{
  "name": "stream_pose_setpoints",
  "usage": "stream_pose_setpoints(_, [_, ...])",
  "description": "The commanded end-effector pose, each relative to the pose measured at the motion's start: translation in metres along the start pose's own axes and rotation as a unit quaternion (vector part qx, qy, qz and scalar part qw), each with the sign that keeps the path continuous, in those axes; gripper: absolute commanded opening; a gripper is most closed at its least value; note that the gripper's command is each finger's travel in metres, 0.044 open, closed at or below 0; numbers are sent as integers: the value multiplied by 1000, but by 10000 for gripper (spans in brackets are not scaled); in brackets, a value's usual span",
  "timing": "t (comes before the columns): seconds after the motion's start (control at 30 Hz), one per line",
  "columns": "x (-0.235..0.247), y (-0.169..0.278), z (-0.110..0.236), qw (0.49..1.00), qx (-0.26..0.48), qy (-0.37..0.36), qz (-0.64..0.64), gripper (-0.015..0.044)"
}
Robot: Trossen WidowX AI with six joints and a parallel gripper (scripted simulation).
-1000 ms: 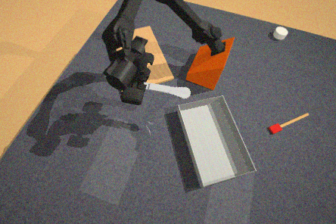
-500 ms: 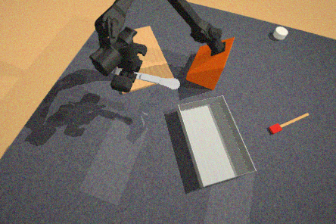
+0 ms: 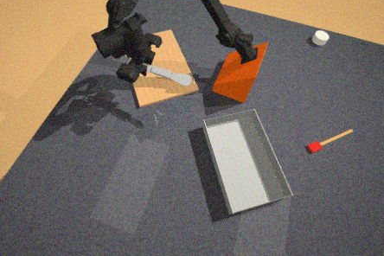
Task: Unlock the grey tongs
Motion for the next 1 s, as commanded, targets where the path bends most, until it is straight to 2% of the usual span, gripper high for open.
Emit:
stream_pose_setpoints(0.0, [-20, -10, 1, 1000, 3, -5, -18, -150])
stream_pose_setpoints(0.47, [-92, -34, 9, 997, -12, -11, -80, -150])
stream_pose_setpoints(0.97, [-159, -39, 28, 990, -48, -8, -132, -150])
Point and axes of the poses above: the point midway between the two fingers, 35 mm back from their tips, its own z axis back along the fingers, its own x axis across the jaws, y = z × x, the point moved 3 cm from there along z, back along the fingers, and after that the axes turned 9 degrees about z, right-handed, at the moved point
